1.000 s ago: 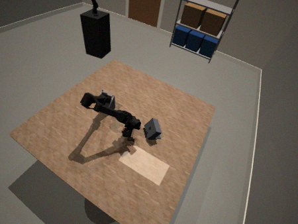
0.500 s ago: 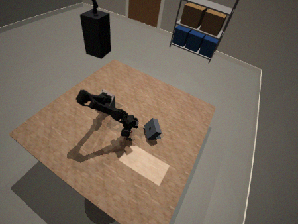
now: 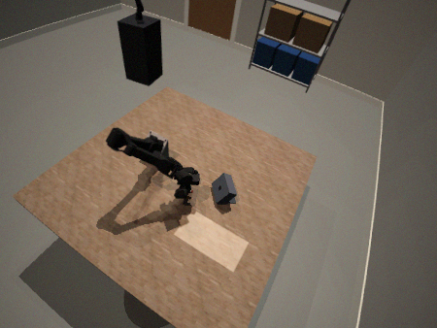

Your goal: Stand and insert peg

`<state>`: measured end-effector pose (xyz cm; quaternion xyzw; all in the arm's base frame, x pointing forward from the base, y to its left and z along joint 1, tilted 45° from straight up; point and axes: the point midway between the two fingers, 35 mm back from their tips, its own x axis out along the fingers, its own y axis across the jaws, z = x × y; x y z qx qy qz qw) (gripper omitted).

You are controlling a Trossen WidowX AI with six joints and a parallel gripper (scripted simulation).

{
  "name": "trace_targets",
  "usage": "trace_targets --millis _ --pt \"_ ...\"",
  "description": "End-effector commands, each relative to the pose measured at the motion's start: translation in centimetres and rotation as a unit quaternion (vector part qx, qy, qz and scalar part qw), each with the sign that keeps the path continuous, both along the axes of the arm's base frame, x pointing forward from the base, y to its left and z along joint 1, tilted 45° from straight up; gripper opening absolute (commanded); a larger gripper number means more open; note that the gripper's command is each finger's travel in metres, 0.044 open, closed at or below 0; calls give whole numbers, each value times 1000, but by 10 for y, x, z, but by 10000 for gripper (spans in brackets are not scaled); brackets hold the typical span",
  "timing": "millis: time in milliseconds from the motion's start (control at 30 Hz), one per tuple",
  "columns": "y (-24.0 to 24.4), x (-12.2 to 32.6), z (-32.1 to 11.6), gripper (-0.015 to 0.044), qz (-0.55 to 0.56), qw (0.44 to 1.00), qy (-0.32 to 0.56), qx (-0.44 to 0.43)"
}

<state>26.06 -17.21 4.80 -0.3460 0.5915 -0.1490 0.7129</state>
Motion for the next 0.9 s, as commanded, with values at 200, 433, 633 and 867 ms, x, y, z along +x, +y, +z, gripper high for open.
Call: trace_targets --millis 200,433,633,867 --pt "3 -4 4 49 31 999 -31 9" --pt "4 -8 7 49 52 997 -53 15" --pt "6 -11 9 49 69 995 -71 20" --pt "7 -15 11 49 89 991 -92 26"
